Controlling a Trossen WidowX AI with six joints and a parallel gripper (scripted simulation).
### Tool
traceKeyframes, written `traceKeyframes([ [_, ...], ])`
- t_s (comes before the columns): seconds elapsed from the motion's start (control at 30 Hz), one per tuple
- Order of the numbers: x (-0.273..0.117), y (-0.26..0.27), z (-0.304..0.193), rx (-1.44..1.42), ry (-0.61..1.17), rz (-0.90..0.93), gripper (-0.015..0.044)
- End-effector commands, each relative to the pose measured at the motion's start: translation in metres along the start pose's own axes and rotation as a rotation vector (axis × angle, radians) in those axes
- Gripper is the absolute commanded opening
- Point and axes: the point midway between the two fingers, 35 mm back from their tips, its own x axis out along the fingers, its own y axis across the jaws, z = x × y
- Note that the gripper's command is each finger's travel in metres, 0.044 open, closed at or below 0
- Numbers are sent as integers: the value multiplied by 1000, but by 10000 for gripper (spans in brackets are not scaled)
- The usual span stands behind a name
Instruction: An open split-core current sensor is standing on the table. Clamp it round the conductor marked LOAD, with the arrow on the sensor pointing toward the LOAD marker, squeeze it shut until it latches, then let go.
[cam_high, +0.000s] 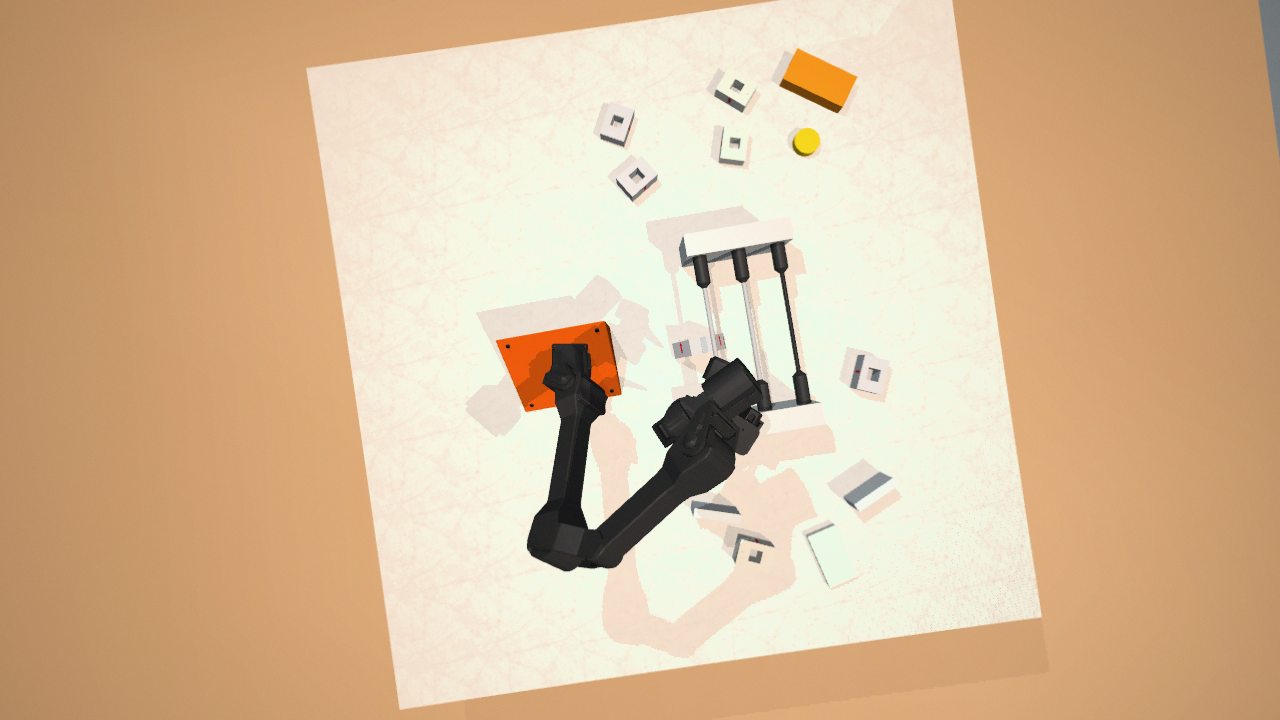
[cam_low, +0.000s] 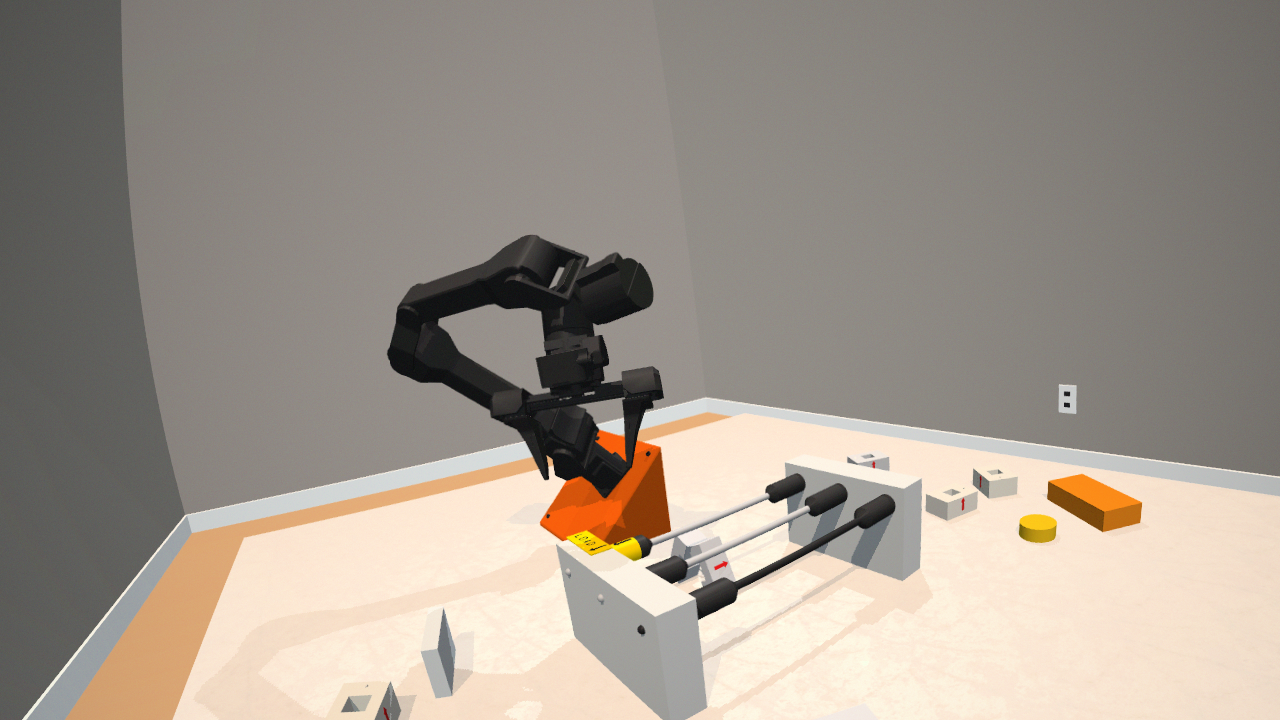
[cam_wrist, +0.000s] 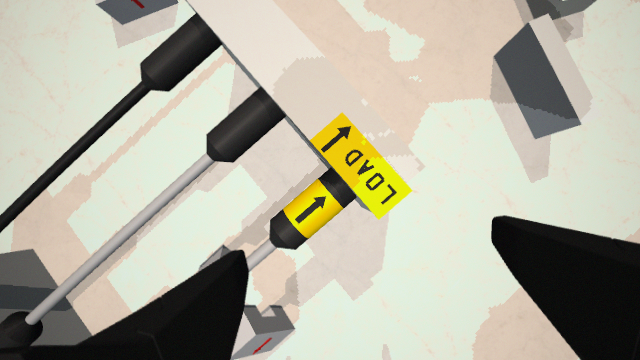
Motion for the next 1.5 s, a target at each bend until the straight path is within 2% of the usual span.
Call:
traceKeyframes([
  [0.0, -7, -3, 6, -30, -39, -39, 440],
  [0.6, -7, -3, 6, -30, -39, -39, 440],
  [0.8, 19, 56, -40, -310, 46, 44, 295],
  [0.97, 43, 98, -92, -582, 107, 142, 295],
  [1.47, 51, 102, -95, -594, 110, 149, 295],
])
